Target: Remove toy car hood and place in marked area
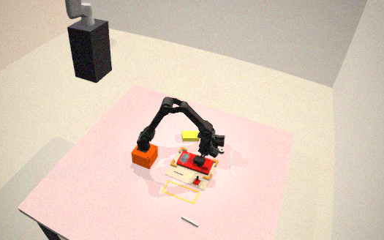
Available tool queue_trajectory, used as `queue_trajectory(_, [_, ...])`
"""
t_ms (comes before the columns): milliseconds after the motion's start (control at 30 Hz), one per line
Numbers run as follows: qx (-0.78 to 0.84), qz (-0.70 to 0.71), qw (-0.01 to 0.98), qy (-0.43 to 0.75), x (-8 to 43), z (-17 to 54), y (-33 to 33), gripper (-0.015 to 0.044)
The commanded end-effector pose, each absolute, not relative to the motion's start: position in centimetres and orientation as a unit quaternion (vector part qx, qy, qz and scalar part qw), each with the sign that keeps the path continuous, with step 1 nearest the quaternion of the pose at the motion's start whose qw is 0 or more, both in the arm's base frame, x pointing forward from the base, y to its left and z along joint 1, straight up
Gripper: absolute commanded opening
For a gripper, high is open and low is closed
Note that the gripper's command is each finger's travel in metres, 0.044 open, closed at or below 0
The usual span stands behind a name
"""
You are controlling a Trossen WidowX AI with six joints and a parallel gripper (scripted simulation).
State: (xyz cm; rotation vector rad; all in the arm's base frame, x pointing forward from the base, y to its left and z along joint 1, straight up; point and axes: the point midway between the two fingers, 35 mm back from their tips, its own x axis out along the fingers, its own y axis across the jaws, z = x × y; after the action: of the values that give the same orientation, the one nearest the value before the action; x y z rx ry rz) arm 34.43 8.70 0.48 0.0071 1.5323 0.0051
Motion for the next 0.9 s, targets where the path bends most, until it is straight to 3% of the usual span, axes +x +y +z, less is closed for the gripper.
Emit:
queue_trajectory(0, [0.003, 0.005, 0.719, 0.695, 34.4, 0.2, 8.8, 0.044])
queue_trajectory(700, [0.003, 0.005, 0.719, 0.695, 34.4, -0.9, 8.8, 0.044])
queue_trajectory(800, [0.003, 0.002, 0.721, 0.693, 34.5, -0.6, 8.7, 0.0361])
queue_trajectory(867, [0.003, 0.002, 0.721, 0.693, 34.5, -0.6, 8.7, 0.0348])
